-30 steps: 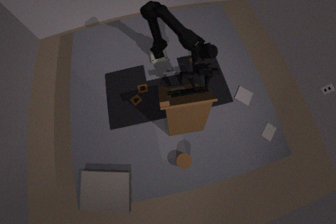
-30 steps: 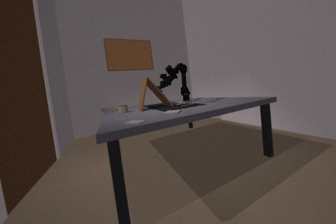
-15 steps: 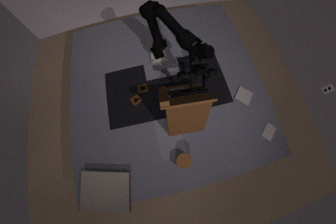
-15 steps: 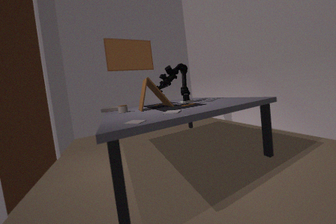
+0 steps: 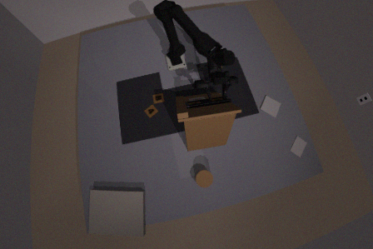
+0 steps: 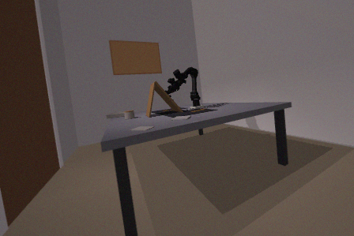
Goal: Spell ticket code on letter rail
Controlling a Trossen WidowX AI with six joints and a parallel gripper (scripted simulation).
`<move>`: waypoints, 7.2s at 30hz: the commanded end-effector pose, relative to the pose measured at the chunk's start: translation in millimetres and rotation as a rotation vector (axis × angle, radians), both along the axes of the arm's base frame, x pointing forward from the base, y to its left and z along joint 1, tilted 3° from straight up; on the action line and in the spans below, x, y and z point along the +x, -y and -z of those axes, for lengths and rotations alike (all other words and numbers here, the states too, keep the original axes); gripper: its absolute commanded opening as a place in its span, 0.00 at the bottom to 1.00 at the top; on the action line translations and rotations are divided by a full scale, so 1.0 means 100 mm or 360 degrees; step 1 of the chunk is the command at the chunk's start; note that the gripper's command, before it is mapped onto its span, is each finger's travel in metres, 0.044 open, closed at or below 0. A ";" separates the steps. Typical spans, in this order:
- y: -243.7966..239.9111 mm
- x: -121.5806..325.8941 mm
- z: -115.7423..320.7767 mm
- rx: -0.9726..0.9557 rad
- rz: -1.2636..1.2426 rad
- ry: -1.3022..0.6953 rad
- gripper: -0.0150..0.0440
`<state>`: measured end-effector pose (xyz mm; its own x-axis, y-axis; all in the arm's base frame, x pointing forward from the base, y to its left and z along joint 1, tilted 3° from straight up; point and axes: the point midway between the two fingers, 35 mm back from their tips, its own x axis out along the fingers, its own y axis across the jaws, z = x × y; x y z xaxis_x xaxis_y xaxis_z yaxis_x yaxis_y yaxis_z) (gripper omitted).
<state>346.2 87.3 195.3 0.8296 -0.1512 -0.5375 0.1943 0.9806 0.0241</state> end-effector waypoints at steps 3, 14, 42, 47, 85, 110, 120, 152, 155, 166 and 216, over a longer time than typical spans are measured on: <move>0.04 -0.02 0.02 -0.0002 -0.0009 -0.0004 0.25; 0.12 -0.03 0.02 -0.0003 -0.0009 -0.0004 0.25; 0.30 -0.06 0.02 -0.0006 -0.0009 -0.0004 0.25; 0.33 -0.07 0.02 -0.0007 -0.0009 -0.0004 0.25; 0.34 -0.23 -0.08 -0.0007 -0.0009 -0.0006 0.75; 0.29 -0.36 -0.14 -0.0006 -0.0009 -0.0008 0.75; 0.29 -0.40 -0.16 -0.0006 -0.0009 -0.0009 0.75; 0.30 -0.44 -0.21 -0.0006 -0.0009 -0.0009 0.75; 0.30 -0.45 -0.19 -0.0009 -0.0016 -0.0018 0.71; 0.30 -0.45 -0.19 -0.0009 -0.0016 -0.0018 0.25; 0.05 -0.04 -0.25 0.0207 -0.0033 -0.1084 0.25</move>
